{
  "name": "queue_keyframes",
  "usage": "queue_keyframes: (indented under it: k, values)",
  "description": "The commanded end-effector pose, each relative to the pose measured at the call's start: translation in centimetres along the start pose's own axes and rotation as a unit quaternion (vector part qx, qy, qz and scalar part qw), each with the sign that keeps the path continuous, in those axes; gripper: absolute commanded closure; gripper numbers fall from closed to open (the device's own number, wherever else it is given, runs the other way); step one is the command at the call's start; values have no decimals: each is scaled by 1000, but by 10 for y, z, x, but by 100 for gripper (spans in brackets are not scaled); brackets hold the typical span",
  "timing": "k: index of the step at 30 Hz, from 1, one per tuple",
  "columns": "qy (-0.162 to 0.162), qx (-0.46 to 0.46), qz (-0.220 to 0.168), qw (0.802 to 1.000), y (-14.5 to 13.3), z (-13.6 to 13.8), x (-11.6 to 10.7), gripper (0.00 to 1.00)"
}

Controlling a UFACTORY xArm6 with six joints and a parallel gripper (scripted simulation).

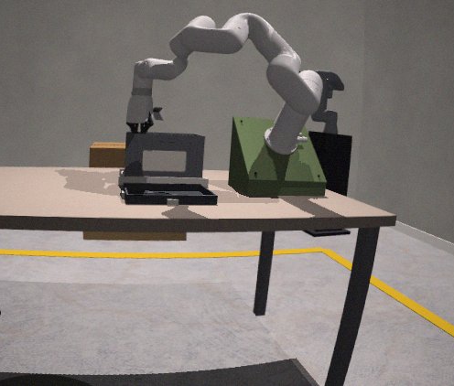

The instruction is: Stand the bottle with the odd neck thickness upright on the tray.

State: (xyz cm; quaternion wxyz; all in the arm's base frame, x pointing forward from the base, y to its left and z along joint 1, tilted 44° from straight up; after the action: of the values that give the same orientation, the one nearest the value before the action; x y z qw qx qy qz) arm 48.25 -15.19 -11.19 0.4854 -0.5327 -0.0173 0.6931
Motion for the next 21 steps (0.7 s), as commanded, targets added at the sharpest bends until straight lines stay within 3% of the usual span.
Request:
queue_keyframes:
  k: [1, 8, 9, 21]
  values:
    - [2, -1, 0, 1000, -1, -1, -2, 100]
    - [2, -1, 0, 1000, -1, -1, -2, 100]
    - [2, -1, 0, 1000, -1, -1, -2, 35]
    - [2, -1, 0, 1000, -1, -1, -2, 35]
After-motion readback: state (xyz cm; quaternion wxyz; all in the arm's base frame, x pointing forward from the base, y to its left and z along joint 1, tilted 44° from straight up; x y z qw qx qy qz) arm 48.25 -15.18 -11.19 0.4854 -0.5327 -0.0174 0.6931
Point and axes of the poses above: the point where the finger pads meet when closed, its own x axis out along the fingers, its own z axis across the jaws, y = z × x, the point moved 2 cm from there along -x, back along the fingers, and after that the axes turned 9 degrees about -x, right-handed, at the moved point
